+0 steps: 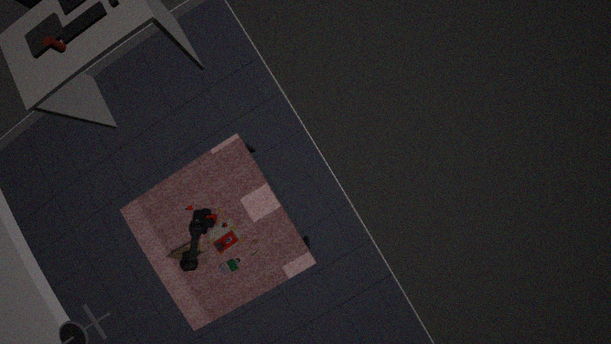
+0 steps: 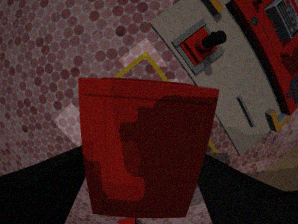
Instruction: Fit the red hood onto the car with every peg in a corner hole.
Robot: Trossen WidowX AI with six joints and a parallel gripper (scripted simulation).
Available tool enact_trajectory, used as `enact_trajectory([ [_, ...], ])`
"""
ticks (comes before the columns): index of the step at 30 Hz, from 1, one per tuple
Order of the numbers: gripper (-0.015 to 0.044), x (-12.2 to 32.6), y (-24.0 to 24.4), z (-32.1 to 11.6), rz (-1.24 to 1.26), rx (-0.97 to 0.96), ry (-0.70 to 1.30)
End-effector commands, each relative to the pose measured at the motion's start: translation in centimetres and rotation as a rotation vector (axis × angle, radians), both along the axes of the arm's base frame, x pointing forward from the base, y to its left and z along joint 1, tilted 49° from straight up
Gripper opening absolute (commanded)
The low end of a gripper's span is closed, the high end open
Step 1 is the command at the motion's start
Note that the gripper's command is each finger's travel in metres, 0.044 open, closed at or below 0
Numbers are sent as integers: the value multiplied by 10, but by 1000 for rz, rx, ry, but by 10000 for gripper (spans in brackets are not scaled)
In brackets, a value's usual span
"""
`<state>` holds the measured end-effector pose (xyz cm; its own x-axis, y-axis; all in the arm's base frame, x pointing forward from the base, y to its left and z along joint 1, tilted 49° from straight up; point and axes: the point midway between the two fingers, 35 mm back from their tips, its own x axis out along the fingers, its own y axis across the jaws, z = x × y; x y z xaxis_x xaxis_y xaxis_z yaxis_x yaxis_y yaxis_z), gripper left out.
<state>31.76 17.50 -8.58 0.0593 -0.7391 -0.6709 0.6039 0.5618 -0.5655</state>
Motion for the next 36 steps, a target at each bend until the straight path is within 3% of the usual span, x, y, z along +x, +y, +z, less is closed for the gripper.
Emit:
enact_trajectory([
  [1,0,4,-3,11,15,17,18],
  [36,0,28,-99,128,386,-25,408],
])
